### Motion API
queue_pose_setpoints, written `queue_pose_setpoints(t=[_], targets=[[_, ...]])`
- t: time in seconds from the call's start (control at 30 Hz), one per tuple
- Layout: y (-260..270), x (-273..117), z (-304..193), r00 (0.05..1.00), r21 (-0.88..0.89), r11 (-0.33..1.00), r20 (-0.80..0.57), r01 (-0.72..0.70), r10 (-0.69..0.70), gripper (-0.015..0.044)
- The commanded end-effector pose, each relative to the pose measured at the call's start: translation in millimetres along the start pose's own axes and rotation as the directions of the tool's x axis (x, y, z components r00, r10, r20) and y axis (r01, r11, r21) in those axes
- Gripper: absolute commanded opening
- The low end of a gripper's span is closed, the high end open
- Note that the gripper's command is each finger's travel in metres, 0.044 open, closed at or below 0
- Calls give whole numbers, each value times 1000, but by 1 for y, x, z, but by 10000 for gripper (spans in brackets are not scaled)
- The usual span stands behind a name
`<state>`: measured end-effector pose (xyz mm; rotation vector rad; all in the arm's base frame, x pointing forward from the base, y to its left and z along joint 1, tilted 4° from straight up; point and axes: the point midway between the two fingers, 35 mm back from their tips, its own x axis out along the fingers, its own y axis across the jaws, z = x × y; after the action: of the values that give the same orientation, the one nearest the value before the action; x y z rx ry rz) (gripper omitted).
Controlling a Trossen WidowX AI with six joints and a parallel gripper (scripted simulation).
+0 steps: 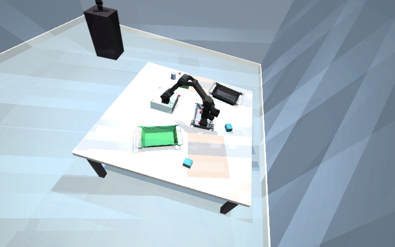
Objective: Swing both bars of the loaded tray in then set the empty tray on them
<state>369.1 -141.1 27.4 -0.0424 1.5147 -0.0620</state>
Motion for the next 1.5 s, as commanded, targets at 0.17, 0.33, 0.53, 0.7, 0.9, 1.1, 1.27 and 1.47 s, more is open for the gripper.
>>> queue_pose_setpoints(t=[0.17, 0.33, 0.53, 0.7, 0.9, 1.1, 1.27, 1.47], targets=[[-4, -37, 1, 1000, 13, 1000, 5, 8, -8, 80], [-4, -34, 0, 1000, 10, 1000, 1, 4, -4, 80], [-4, -34, 0, 1000, 10, 1000, 1, 4, -4, 80], [-4, -34, 0, 1000, 10, 1000, 1, 4, -4, 80], [-4, -34, 0, 1000, 10, 1000, 1, 4, -4, 80], [-4, -34, 0, 1000, 10, 1000, 1, 4, -4, 80], [-4, -40, 2, 1000, 10, 1000, 1, 4, -4, 80], [-6, -101, 9, 1000, 10, 1000, 4, 5, -5, 80]])
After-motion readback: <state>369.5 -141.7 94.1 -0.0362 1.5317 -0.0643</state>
